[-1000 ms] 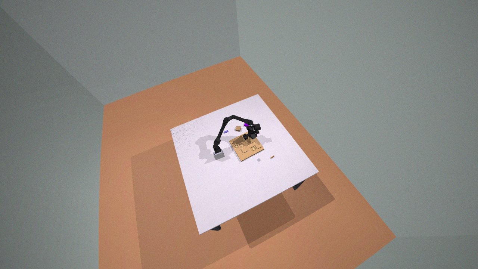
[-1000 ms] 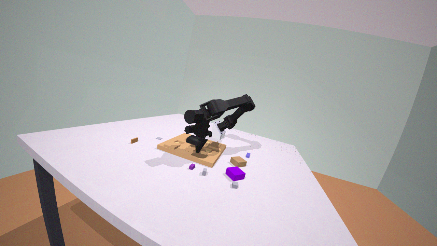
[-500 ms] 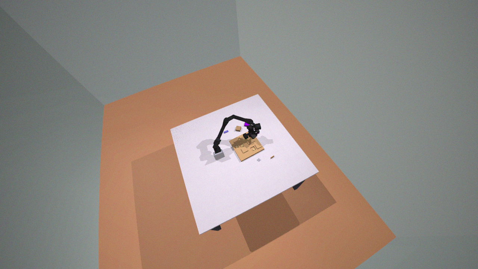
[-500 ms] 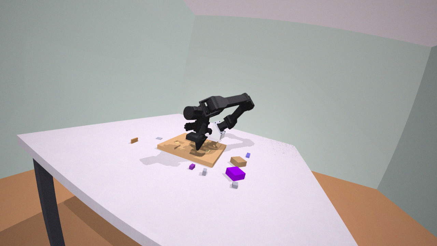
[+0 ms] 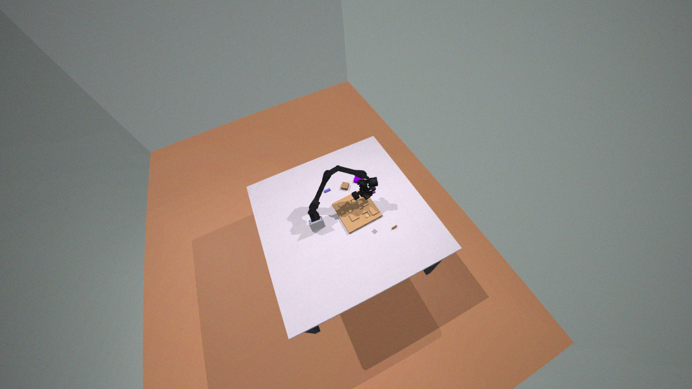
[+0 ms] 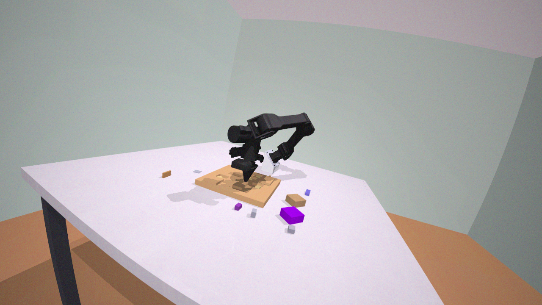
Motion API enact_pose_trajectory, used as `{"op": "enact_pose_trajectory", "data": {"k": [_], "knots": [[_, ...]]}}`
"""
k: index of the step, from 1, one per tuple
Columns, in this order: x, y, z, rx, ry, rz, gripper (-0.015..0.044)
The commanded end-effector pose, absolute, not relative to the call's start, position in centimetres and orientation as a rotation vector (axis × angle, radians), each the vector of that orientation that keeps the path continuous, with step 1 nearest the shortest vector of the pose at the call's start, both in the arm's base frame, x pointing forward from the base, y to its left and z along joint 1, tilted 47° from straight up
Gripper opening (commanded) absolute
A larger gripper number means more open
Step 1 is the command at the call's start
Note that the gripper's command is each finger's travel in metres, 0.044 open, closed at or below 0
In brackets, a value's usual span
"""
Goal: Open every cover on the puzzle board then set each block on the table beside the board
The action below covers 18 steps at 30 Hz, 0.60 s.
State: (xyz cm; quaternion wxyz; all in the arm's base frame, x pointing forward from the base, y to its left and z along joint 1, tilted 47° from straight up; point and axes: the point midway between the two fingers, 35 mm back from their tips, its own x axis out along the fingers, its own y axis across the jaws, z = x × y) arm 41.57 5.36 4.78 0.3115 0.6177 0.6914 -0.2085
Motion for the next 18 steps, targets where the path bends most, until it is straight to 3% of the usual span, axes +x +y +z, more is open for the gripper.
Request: {"op": "enact_pose_trajectory", "data": {"k": [1, 10, 18], "knots": [[41.7, 4.7, 5.2, 1.627, 1.817, -0.550, 0.0000], [41.5, 4.5, 5.6, 1.620, 1.825, -0.536, 0.0000], [38.2, 2.5, 5.5, 1.164, 1.745, 0.060, 0.0000]]}}
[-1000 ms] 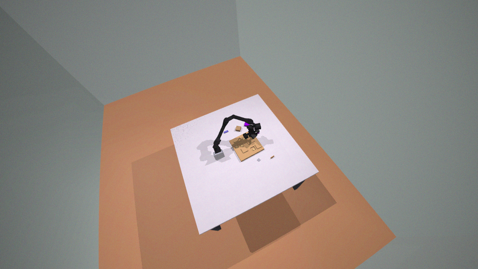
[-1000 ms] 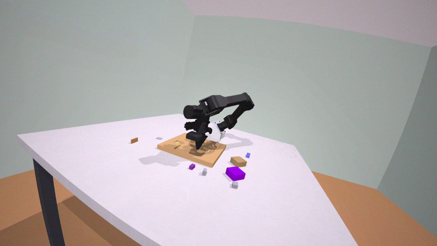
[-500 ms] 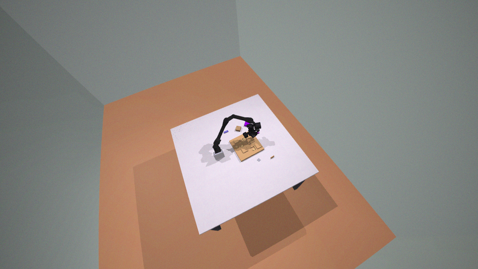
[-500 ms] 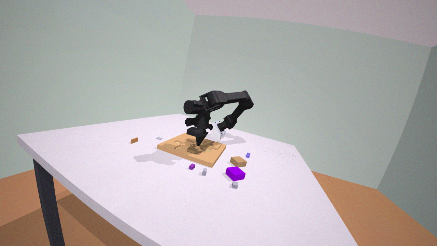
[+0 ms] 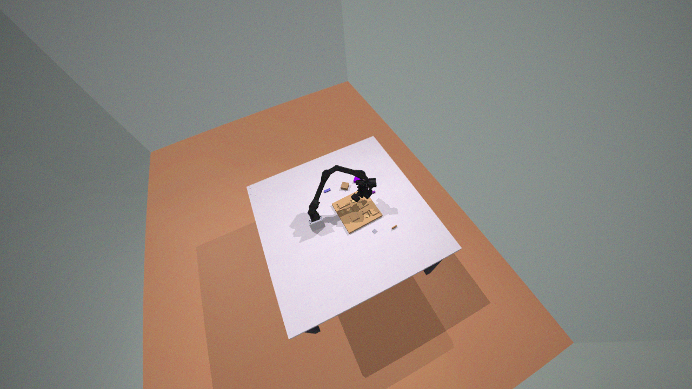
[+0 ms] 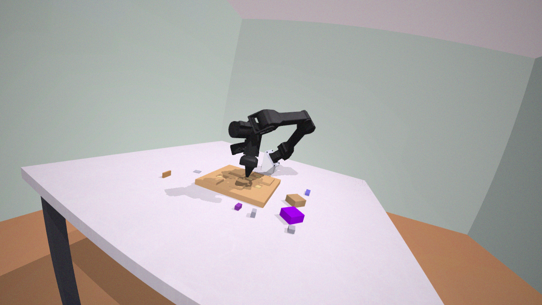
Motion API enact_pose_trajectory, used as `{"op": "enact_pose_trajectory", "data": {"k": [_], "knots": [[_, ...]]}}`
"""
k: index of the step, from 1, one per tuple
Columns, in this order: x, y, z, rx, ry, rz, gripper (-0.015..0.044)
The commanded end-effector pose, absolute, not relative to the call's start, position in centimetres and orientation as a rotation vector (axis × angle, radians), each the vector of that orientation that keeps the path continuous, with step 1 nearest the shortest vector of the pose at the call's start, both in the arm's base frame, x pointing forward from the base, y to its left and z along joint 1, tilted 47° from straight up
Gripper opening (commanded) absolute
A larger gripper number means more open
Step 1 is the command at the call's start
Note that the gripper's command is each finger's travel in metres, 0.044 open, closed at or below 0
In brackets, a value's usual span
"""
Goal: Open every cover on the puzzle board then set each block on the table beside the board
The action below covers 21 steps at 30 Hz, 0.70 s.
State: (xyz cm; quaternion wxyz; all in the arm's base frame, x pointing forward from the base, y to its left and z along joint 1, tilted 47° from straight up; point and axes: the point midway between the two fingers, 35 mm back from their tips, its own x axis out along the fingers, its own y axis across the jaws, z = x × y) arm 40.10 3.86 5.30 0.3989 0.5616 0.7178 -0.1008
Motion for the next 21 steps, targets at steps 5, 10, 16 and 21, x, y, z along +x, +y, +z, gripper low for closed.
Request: {"op": "enact_pose_trajectory", "data": {"k": [5, 10, 16, 21], "knots": [[35.7, 1.5, 5.3, 0.834, 1.624, 0.421, 0.0000], [33.2, 0.7, 5.1, 0.551, 1.485, 0.696, 0.0000], [31.3, 0.3, 5.0, 0.340, 1.361, 0.883, 0.0000], [29.8, 0.0, 4.8, 0.160, 1.244, 1.031, 0.0000]]}}
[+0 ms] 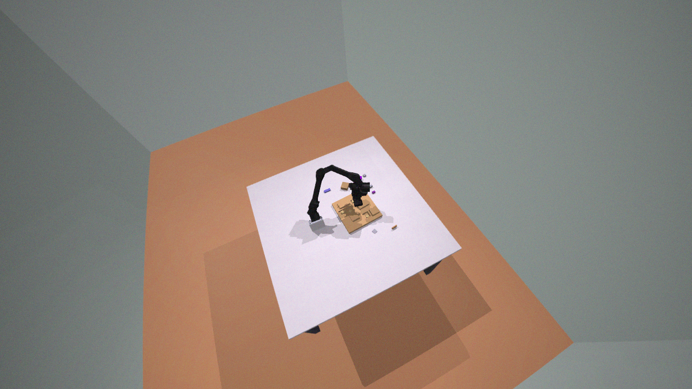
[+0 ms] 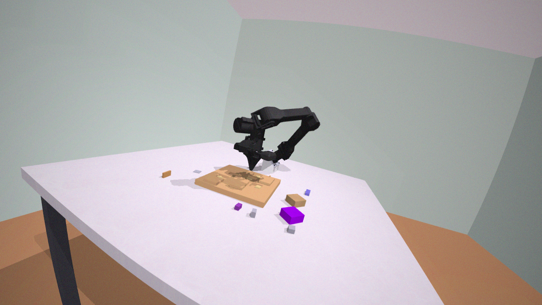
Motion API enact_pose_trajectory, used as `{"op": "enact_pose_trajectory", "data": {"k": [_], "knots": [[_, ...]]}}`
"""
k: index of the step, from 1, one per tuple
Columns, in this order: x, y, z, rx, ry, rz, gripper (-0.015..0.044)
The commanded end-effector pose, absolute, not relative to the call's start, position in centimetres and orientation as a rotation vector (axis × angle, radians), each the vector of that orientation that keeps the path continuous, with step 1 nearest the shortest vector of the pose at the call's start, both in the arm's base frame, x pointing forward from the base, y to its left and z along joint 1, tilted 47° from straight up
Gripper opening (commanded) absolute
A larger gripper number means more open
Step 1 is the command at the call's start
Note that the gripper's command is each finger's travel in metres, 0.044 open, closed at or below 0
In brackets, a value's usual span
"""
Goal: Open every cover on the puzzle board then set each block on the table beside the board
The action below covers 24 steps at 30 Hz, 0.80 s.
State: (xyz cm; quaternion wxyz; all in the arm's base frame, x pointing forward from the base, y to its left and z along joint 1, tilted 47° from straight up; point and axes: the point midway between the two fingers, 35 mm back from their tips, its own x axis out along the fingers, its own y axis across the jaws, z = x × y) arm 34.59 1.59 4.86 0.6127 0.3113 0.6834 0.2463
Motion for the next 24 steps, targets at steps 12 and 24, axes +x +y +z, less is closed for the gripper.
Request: {"op": "enact_pose_trajectory", "data": {"k": [12, 24], "knots": [[26.0, -0.2, 4.4, -0.267, 0.915, 1.338, 0.0000], [22.6, -0.1, 4.0, -0.696, 0.514, 1.581, 0.0000]]}}
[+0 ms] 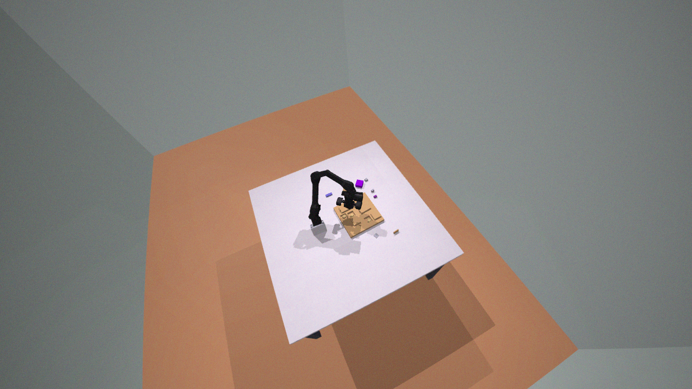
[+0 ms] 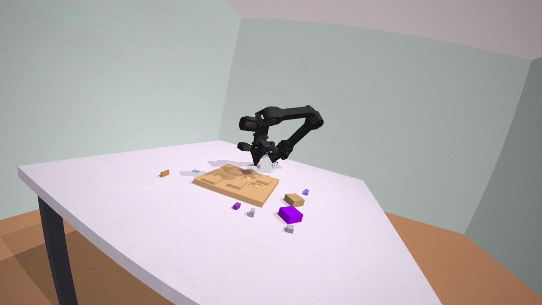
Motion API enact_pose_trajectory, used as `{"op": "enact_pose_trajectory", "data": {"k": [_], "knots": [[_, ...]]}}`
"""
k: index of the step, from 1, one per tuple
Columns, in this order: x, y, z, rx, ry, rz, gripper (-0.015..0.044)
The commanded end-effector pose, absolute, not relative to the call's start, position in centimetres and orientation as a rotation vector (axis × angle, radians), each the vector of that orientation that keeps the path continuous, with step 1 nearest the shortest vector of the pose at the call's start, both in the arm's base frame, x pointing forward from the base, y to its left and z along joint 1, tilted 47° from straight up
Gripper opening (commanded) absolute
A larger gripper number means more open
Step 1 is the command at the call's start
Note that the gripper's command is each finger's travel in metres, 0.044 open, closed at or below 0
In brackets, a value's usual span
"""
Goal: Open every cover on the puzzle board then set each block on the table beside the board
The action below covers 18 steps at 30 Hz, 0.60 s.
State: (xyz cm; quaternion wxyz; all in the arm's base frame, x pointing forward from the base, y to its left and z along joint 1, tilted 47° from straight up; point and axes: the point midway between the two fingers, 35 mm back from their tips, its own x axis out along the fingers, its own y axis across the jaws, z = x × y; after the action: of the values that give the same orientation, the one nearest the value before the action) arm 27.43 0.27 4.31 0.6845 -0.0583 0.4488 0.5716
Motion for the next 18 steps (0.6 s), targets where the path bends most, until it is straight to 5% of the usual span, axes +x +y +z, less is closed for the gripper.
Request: {"op": "enact_pose_trajectory", "data": {"k": [1, 18], "knots": [[22.39, -0.07, 3.93, -0.732, 0.476, 1.598, 0.0000], [22.08, -0.20, 3.66, -0.823, 0.381, 1.638, 0.0000]]}}
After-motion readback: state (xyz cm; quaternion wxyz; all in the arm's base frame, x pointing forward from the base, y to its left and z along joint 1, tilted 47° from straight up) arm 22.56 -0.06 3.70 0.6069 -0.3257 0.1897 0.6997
